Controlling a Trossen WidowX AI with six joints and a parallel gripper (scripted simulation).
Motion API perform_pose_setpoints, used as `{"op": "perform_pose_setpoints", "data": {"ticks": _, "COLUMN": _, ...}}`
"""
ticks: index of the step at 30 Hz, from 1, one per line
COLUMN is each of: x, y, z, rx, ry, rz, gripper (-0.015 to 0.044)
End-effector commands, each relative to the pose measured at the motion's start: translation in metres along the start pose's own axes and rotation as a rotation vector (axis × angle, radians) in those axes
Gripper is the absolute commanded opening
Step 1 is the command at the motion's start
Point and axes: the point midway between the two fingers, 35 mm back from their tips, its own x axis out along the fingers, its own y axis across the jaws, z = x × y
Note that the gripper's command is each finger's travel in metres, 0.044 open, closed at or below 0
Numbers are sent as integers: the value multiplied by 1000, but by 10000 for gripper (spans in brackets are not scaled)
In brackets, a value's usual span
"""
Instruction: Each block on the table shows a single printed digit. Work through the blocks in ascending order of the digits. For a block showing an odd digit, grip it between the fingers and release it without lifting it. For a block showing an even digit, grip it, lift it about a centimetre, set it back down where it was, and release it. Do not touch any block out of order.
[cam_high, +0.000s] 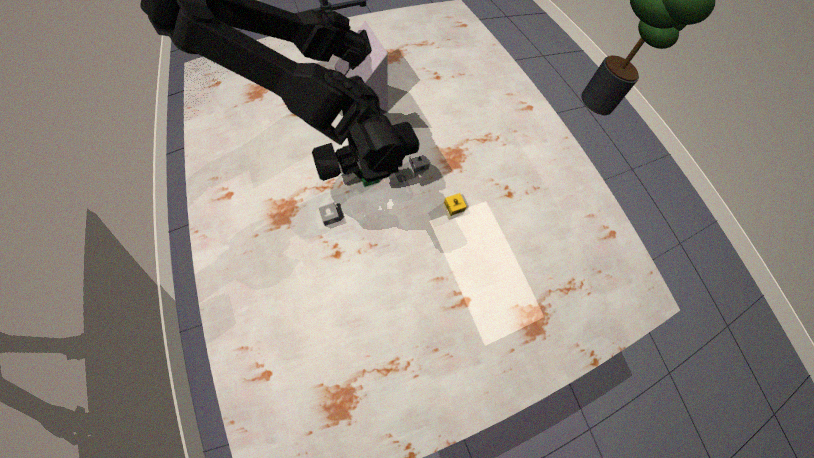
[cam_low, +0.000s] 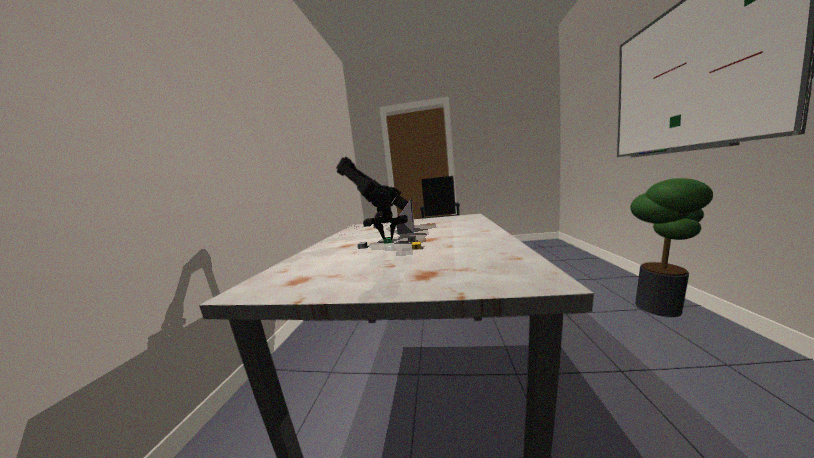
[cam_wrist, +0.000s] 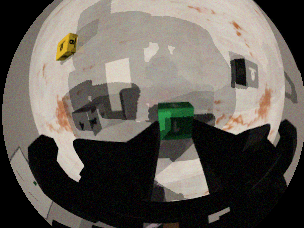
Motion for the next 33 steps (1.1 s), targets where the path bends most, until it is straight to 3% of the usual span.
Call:
{"op": "perform_pose_setpoints", "data": {"ticks": 1, "x": 1, "y": 0, "z": -1, "rx": -7, "ry": 2, "rz": -5, "gripper": 120}}
{"op": "perform_pose_setpoints", "data": {"ticks": 18, "x": 1, "y": 0, "z": -1, "rx": -7, "ry": 2, "rz": -5, "gripper": 120}}
{"op": "perform_pose_setpoints", "data": {"ticks": 28, "x": 1, "y": 0, "z": -1, "rx": -7, "ry": 2, "rz": -5, "gripper": 383}}
{"op": "perform_pose_setpoints", "data": {"ticks": 33, "x": -7, "y": 0, "z": -1, "rx": -7, "ry": 2, "rz": -3, "gripper": 400}}
